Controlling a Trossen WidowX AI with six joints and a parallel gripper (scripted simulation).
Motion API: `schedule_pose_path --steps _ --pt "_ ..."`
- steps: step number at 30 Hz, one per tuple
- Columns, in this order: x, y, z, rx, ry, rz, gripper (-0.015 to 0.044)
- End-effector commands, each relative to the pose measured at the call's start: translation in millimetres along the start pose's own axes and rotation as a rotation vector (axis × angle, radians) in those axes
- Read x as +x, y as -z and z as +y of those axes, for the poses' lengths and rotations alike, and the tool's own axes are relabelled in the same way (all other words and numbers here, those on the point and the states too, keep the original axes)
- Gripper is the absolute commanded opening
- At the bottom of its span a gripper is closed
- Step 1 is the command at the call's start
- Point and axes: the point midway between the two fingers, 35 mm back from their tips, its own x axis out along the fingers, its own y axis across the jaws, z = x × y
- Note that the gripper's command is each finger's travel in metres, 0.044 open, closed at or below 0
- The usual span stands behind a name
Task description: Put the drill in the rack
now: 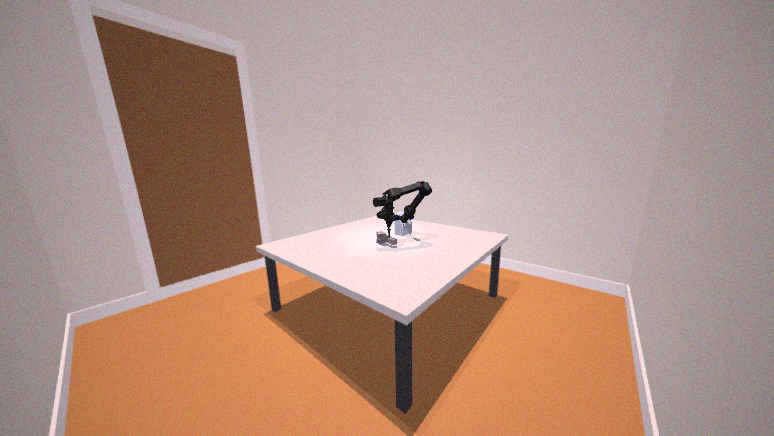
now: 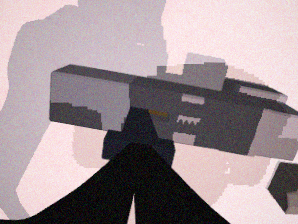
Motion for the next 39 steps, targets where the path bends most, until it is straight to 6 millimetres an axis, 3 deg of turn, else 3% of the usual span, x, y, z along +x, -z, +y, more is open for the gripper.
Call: schedule_pose_path --steps 1,39 --pt "6.3 2.4 1.5 0.003 -0.002 0.013 0.0" --pt "17.4 6.3 3.4 0.003 -0.002 0.013 0.0"
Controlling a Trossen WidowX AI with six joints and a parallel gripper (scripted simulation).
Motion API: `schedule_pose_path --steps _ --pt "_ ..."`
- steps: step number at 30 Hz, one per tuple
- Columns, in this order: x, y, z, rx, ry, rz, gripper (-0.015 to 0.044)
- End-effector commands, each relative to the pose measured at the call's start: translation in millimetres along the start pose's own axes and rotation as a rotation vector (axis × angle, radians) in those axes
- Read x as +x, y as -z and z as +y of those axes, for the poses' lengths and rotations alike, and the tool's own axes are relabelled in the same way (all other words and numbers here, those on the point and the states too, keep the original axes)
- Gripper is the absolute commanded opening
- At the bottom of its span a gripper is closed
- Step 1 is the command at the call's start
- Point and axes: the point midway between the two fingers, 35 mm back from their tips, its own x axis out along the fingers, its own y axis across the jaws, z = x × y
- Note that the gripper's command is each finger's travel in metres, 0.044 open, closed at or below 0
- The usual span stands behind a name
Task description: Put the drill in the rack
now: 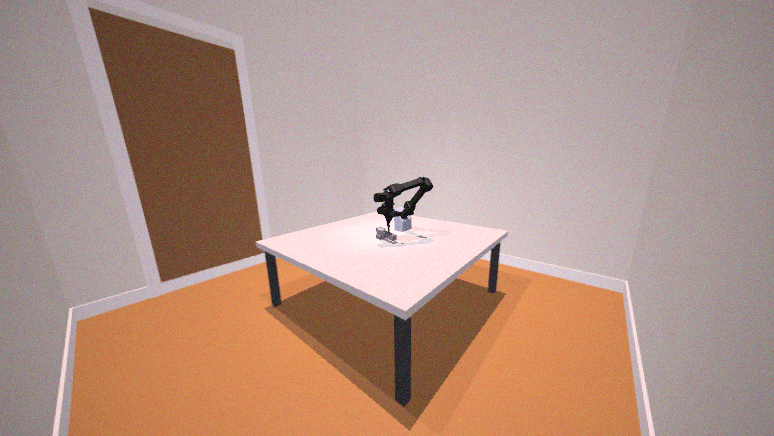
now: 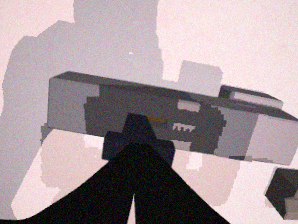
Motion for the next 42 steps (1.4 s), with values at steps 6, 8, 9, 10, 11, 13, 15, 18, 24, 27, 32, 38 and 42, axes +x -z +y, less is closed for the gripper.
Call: schedule_pose_path --steps 6,8,9,10,11,13,15,18,24,27,32,38,42 --pt "17.3 7.3 4.2 0.001 -0.014 0.047 0.0" --pt "17.8 7.3 4.3 0.001 -0.014 0.047 0.0" --pt "18.1 7.4 4.3 0.001 -0.014 0.047 0.0" --pt "18.4 7.4 4.3 0.001 -0.014 0.047 0.0" --pt "18.7 7.5 4.3 0.001 -0.014 0.047 0.0" --pt "19.4 7.5 4.4 0.001 -0.014 0.047 0.0" --pt "19.9 7.6 4.4 0.001 -0.014 0.047 0.0" --pt "20.8 7.7 4.5 0.001 -0.014 0.047 0.0" --pt "22.5 7.9 4.7 0.001 -0.014 0.047 0.0" --pt "23.6 8.0 4.8 0.001 -0.014 0.047 0.0" --pt "25.3 8.1 5.0 0.001 -0.014 0.047 0.0" --pt "27.3 8.2 5.3 0.001 -0.014 0.047 0.0" --pt "28.2 8.1 5.5 0.001 -0.014 0.047 0.0"
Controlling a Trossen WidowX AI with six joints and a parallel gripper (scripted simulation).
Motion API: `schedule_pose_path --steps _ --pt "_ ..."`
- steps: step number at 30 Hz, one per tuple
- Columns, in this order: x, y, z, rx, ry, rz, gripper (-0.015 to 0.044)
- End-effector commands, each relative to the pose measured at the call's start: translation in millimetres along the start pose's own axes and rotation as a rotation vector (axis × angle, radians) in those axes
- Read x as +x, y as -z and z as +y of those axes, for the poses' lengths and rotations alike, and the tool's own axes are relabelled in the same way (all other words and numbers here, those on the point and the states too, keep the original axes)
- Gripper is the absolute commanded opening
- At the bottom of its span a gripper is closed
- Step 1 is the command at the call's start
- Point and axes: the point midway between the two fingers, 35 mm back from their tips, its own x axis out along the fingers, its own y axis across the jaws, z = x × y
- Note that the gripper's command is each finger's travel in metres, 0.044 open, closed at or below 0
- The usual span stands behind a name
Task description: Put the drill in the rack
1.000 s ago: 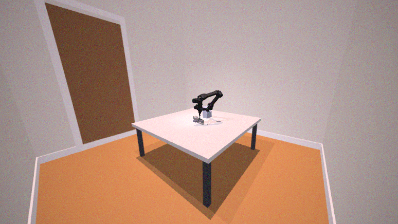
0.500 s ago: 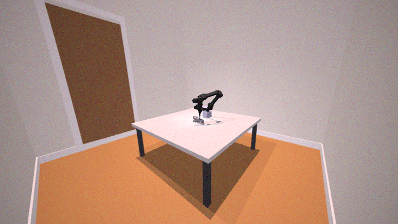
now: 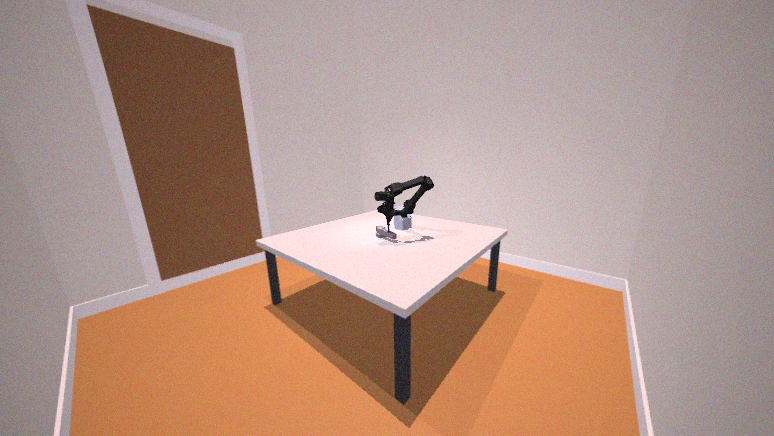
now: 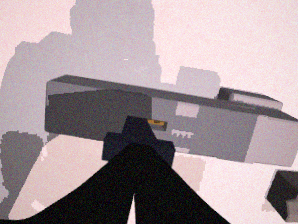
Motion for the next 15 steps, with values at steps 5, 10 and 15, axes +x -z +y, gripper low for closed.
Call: schedule_pose_path --steps 5,10,15 --pt "25.4 7.4 6.9 -0.013 -0.022 0.067 0.0" --pt "26.9 7.4 7.2 -0.013 -0.022 0.067 0.0" --pt "28.6 7.5 7.5 -0.013 -0.022 0.067 0.0"
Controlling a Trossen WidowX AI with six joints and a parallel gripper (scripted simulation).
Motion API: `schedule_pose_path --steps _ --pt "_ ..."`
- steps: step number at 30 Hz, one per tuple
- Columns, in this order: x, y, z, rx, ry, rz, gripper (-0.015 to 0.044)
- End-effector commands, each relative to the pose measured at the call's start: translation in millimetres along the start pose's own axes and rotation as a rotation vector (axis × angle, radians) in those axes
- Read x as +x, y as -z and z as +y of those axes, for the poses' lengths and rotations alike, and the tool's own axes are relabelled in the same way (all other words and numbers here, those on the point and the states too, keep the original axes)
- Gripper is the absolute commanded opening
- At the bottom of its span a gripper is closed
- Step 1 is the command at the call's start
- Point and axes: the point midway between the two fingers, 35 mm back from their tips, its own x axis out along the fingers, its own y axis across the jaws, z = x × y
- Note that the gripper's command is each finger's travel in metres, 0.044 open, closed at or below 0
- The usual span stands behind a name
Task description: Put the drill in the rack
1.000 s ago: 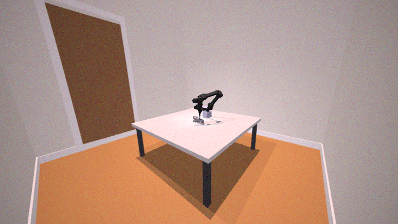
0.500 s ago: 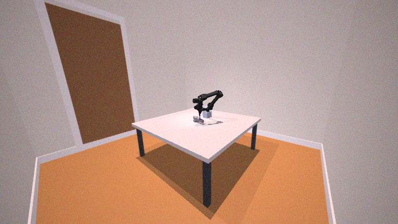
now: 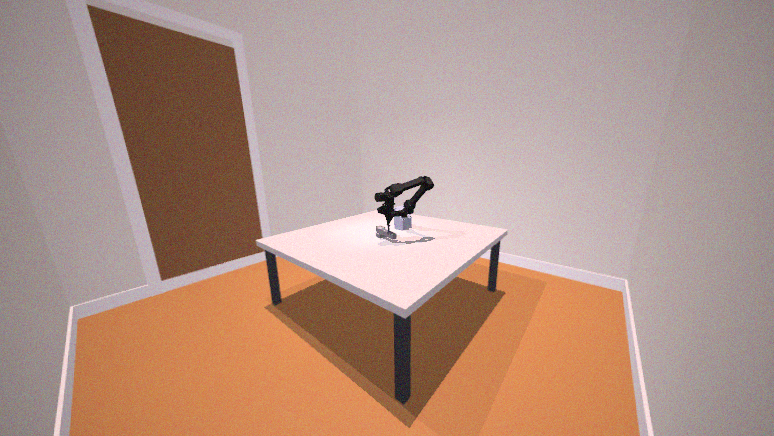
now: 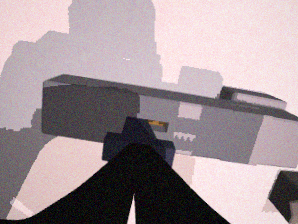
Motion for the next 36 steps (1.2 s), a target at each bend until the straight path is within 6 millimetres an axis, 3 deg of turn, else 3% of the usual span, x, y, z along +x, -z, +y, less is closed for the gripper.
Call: schedule_pose_path --steps 1,2,5,11,13,17,19,30,36 --pt "24.1 6.5 7.3 -0.016 -0.023 0.063 0.0" --pt "24.6 6.6 7.4 -0.016 -0.023 0.063 0.0" --pt "12.4 3.0 6.3 -0.016 -0.02 0.062 0.0079" --pt "-47.5 -5.0 1.8 -0.015 -0.018 0.063 0.0236" --pt "-55.8 -4.9 1.4 -0.015 -0.019 0.063 0.0289" --pt "-55.8 -4.9 1.4 -0.015 -0.019 0.063 0.0394" --pt "-44.6 -5.6 -2.6 -0.067 -0.023 0.052 0.044" --pt "7.1 -15.3 -100.3 -0.956 -0.039 0.045 0.044" --pt "22.2 -10.6 -125.7 -1.206 -0.046 0.043 0.044"
